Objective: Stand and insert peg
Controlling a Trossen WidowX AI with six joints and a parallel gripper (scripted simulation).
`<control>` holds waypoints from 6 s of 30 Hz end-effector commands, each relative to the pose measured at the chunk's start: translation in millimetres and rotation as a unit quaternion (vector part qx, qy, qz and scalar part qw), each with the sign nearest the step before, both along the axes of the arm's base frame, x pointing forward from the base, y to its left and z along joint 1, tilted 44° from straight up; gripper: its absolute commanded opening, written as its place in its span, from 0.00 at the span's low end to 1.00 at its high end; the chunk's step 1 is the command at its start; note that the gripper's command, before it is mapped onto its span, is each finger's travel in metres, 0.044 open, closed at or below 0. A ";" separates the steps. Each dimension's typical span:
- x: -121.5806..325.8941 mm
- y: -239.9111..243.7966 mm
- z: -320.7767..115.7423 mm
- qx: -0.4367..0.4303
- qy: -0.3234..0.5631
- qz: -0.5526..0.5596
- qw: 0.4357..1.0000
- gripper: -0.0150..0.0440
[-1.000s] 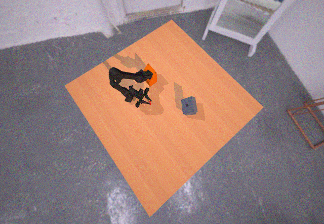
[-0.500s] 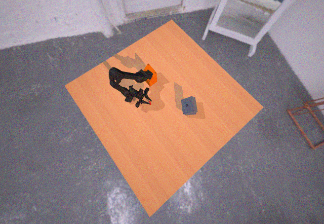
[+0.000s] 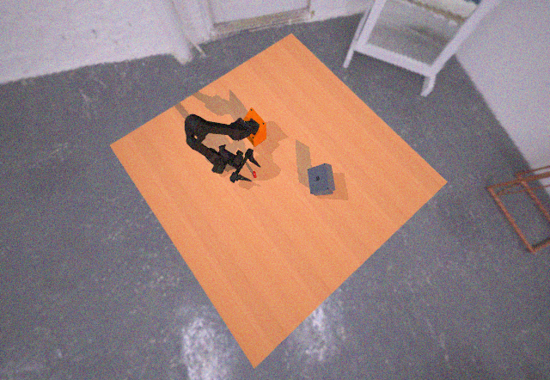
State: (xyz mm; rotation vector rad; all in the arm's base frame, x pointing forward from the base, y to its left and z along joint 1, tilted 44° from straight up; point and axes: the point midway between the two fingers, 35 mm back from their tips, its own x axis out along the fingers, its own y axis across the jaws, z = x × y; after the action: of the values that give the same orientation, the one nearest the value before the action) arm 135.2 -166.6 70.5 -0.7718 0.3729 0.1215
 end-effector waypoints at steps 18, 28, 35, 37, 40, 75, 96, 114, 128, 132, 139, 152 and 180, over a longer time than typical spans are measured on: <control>22.4 50.7 80.2 -0.002 0.015 0.004 1.000 1.00; 21.2 110.4 115.8 -0.001 -0.002 0.000 1.000 1.00; 21.3 107.6 103.9 0.051 0.050 -0.017 0.997 1.00; 21.0 106.5 98.4 0.072 0.075 -0.025 0.994 1.00; 20.2 105.0 90.2 0.101 0.113 -0.038 0.988 1.00; 0.3 73.5 31.6 0.065 0.501 -0.303 0.808 1.00; 33.6 58.0 53.1 -0.154 0.464 -0.419 0.765 1.00; 31.2 41.9 36.2 -0.159 0.468 -0.412 0.765 1.00; 30.2 26.6 19.3 -0.157 0.469 -0.412 0.766 1.00; 29.5 22.0 14.6 -0.157 0.469 -0.412 0.766 1.00; 27.5 13.9 6.7 -0.158 0.468 -0.412 0.765 1.00; 22.9 0.7 -5.3 -0.161 0.468 -0.413 0.765 1.00; 28.6 12.1 5.7 -0.157 0.466 -0.413 0.766 0.25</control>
State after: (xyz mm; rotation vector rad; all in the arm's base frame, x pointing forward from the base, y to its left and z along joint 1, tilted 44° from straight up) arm 159.7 -158.8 71.0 -0.7668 1.7081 -0.4290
